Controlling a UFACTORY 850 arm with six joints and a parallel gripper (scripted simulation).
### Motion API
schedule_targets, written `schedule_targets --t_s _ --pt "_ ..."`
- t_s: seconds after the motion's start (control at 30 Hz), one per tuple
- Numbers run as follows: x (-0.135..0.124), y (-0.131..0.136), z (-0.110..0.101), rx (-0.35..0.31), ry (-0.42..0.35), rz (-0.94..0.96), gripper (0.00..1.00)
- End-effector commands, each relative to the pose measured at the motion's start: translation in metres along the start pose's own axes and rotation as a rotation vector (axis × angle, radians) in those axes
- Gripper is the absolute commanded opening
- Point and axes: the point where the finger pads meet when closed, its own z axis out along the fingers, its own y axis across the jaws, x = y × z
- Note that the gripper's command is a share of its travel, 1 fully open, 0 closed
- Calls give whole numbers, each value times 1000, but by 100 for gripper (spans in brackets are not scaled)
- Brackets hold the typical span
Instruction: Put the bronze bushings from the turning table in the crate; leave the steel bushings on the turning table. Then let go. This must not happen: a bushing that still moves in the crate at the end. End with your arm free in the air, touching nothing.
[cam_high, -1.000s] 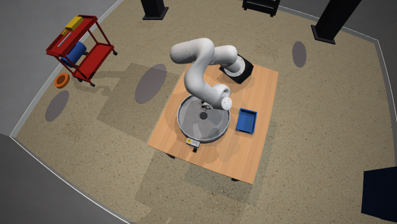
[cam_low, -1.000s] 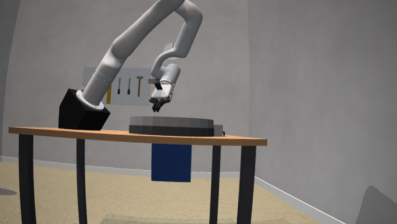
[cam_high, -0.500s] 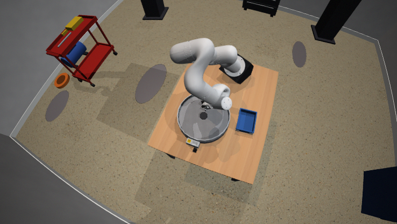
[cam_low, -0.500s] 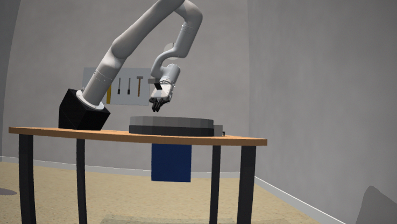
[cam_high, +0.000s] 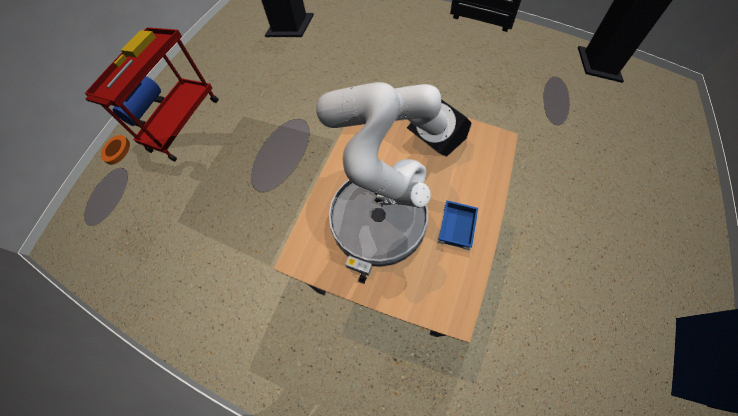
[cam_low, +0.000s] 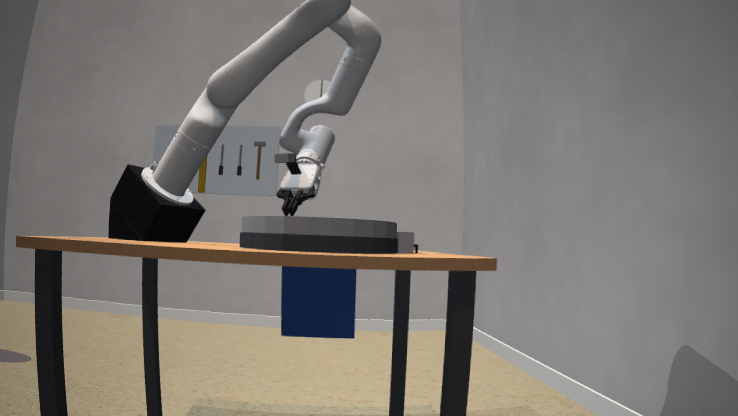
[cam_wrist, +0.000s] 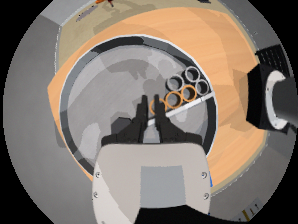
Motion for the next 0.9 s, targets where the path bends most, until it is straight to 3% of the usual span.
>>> schedule_targets --t_s 0.0,0.87 --pt "-1 -1 1 1 0 1 10" --pt "-5 -1 5 1 0 1 10"
